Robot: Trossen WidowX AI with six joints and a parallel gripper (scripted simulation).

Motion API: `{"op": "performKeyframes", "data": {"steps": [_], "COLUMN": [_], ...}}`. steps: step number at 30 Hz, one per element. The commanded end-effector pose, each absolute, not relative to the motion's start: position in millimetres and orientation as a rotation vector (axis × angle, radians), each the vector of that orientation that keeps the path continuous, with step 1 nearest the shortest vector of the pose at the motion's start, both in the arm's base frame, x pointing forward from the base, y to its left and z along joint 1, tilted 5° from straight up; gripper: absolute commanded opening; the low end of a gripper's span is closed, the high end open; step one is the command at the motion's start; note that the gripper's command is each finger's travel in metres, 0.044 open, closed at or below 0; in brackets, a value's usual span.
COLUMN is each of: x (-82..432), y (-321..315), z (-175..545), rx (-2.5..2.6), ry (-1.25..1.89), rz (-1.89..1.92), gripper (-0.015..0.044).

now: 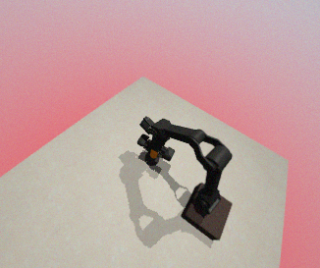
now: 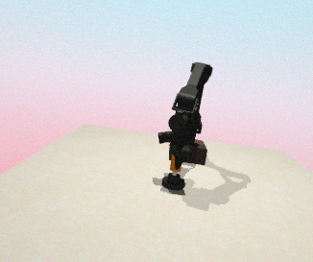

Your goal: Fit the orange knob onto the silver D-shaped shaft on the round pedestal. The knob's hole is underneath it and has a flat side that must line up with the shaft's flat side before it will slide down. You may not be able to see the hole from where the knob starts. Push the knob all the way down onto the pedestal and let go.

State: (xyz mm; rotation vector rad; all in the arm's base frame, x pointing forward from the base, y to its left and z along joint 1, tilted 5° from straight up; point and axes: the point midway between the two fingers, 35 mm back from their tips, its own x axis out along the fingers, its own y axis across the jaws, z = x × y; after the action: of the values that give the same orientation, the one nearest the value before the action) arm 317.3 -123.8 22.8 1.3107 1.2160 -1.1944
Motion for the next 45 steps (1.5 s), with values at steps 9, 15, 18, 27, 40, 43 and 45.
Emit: {"op": "performKeyframes", "data": {"steps": [9,15,18,27,40,43,45], "x": [320,322,322,319,321,321,321], "y": [-125,-126,-126,-124,-125,-125,-124], "z": [27,25,24,21,12,9,8], "rx": [1.357,1.357,1.357,1.357,1.354,1.354,1.354], "ry": [1.179,1.178,1.178,1.179,1.181,1.181,1.181], "rz": [-1.238,-1.238,-1.238,-1.238,-1.235,-1.235,-1.235], "gripper": [0.0,0.0,0.0,0.0,0.0,0.0,0.0]}}
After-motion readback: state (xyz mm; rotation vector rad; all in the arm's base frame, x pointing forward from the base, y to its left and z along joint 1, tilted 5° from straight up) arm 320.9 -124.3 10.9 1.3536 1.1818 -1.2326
